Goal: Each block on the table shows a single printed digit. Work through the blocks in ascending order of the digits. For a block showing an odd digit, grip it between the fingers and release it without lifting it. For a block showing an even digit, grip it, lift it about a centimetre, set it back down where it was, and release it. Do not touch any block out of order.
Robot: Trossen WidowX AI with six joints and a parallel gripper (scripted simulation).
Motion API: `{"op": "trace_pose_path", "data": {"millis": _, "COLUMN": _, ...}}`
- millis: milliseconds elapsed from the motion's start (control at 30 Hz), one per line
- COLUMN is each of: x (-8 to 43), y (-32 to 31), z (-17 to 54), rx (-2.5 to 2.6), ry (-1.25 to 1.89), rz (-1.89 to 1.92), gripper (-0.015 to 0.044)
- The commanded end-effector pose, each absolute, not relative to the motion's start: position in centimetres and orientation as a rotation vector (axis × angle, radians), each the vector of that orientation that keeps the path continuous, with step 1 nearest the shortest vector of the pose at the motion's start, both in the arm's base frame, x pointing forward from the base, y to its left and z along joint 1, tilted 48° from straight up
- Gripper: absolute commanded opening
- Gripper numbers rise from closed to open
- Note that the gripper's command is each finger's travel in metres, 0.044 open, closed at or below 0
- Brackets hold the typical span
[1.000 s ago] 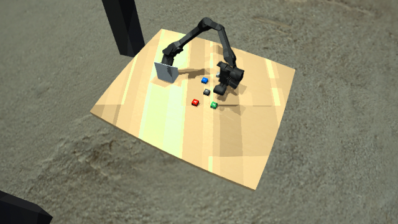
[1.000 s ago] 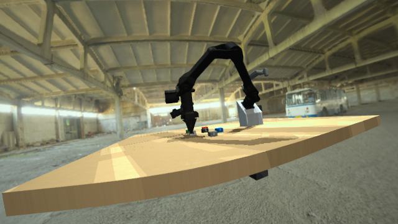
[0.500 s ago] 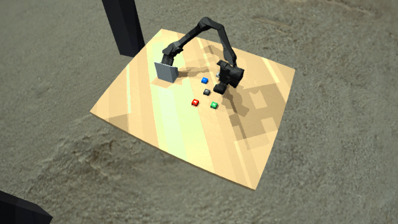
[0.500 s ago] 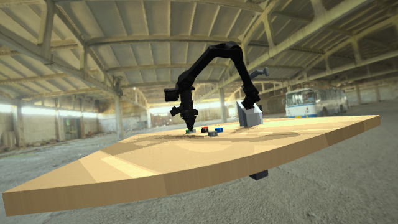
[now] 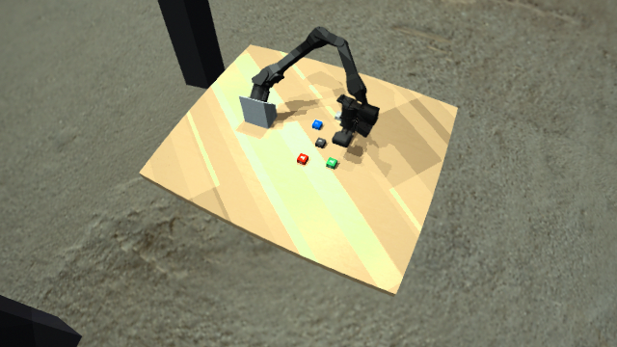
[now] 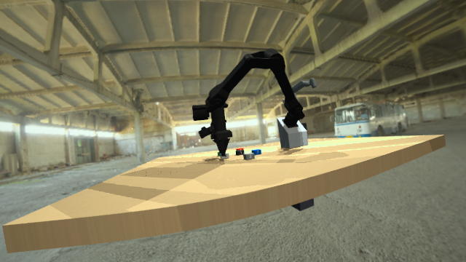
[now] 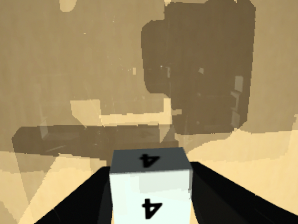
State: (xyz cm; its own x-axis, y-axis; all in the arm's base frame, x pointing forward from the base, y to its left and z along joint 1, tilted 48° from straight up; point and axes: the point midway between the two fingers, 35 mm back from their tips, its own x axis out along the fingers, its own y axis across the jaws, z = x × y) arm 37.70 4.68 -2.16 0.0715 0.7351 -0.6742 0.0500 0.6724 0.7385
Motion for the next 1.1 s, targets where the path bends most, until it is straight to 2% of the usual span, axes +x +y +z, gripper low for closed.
{"op": "trace_pose_path", "data": {"millis": 0, "x": 37.5, "y": 4.9, "z": -2.6, "rx": 0.715, "ry": 1.433, "rz": 0.583, "gripper": 0.0120}}
{"op": "trace_pose_path", "data": {"millis": 233, "x": 37.5, "y": 4.9, "z": -2.6, "rx": 0.715, "ry": 1.433, "rz": 0.583, "gripper": 0.0120}}
{"op": "trace_pose_path", "data": {"millis": 600, "x": 37.5, "y": 4.9, "z": -2.6, "rx": 0.715, "ry": 1.433, "rz": 0.583, "gripper": 0.0400}}
{"op": "trace_pose_path", "data": {"millis": 967, "x": 37.3, "y": 2.2, "z": -0.1, "rx": 0.714, "ry": 1.433, "rz": 0.581, "gripper": 0.0400}}
{"op": "trace_pose_path", "data": {"millis": 1067, "x": 37.3, "y": 0.4, "z": 1.3, "rx": 0.711, "ry": 1.434, "rz": 0.578, "gripper": 0.0321}}
